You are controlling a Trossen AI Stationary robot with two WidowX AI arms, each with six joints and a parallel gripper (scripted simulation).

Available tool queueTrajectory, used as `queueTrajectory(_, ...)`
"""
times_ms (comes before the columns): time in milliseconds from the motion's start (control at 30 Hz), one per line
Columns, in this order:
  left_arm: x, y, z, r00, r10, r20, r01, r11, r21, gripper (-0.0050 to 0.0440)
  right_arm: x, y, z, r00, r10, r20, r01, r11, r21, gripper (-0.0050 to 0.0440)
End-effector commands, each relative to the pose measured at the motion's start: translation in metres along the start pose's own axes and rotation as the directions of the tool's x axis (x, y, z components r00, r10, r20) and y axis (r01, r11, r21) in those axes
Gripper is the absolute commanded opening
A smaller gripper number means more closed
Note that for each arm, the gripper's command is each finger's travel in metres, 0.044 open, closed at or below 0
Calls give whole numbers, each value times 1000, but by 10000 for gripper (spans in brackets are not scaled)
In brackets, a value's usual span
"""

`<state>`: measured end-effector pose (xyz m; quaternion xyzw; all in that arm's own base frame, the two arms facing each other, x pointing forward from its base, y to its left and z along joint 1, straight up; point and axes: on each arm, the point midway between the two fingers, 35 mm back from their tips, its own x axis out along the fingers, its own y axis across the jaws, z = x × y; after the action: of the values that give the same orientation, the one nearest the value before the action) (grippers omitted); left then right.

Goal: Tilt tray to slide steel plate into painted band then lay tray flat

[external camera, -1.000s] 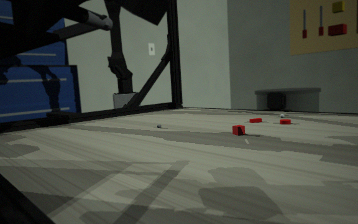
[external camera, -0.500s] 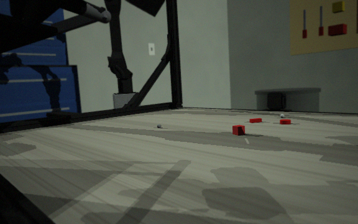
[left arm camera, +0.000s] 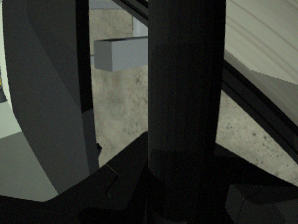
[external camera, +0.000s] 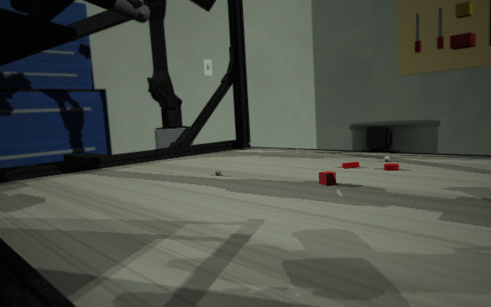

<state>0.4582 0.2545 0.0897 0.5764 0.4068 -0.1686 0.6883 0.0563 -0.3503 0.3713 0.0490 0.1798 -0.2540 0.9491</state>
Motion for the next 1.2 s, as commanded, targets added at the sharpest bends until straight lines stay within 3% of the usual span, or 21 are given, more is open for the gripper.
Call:
queueTrajectory(0,-17,25,-1,998,66,-5,-66,998,2,0,0,0,0,1000,0,-1,0,1000,-2,440)
queueTrajectory(400,-22,31,-1,997,82,-5,-82,997,2,0,0,0,0,1000,0,-1,0,1000,-2,440)
queueTrajectory(467,-14,20,-1,996,85,-5,-85,996,2,0,0,0,0,1000,0,-1,0,1000,-2,440)
queueTrajectory(500,5,-4,-1,996,84,-5,-84,996,2,0,0,0,0,1000,0,-1,0,1000,-2,440)
queueTrajectory(700,15,-16,-1,1000,20,-5,-20,1000,1,0,0,0,0,1000,0,-1,0,1000,-2,440)
queueTrajectory(1167,13,-13,-1,1000,3,-5,-3,1000,1,0,0,0,0,1000,0,-1,0,1000,-2,440)
